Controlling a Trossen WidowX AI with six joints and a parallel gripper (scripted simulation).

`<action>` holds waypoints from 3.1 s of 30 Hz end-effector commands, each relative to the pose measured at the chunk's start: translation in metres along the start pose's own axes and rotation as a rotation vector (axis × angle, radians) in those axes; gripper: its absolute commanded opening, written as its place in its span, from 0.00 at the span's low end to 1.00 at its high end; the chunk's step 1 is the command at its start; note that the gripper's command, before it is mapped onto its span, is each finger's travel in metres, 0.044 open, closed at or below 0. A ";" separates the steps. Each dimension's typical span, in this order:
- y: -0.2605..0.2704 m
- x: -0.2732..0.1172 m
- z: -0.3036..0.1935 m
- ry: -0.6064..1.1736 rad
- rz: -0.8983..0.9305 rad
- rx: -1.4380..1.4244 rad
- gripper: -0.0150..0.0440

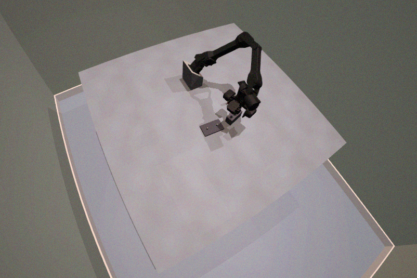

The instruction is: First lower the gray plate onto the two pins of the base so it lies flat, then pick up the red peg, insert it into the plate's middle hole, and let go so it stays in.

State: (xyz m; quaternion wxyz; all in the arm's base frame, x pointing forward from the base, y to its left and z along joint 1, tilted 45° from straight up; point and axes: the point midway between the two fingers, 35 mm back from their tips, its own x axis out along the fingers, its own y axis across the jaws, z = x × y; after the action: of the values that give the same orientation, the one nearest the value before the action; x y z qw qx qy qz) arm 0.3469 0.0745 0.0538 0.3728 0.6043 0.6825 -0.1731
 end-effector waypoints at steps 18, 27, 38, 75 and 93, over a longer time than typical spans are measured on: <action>-0.005 0.034 -0.001 0.008 -0.010 0.008 1.00; -0.005 0.048 -0.001 0.008 -0.009 0.009 1.00; -0.006 0.066 -0.002 0.011 -0.007 0.011 1.00; -0.003 0.031 0.005 0.001 -0.008 0.011 0.25; -0.007 -0.025 0.009 -0.001 -0.010 0.012 0.25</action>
State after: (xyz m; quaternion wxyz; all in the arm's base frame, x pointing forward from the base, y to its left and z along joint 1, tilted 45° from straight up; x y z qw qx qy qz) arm 0.3412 0.0572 0.0548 0.3610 0.6034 0.6871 -0.1828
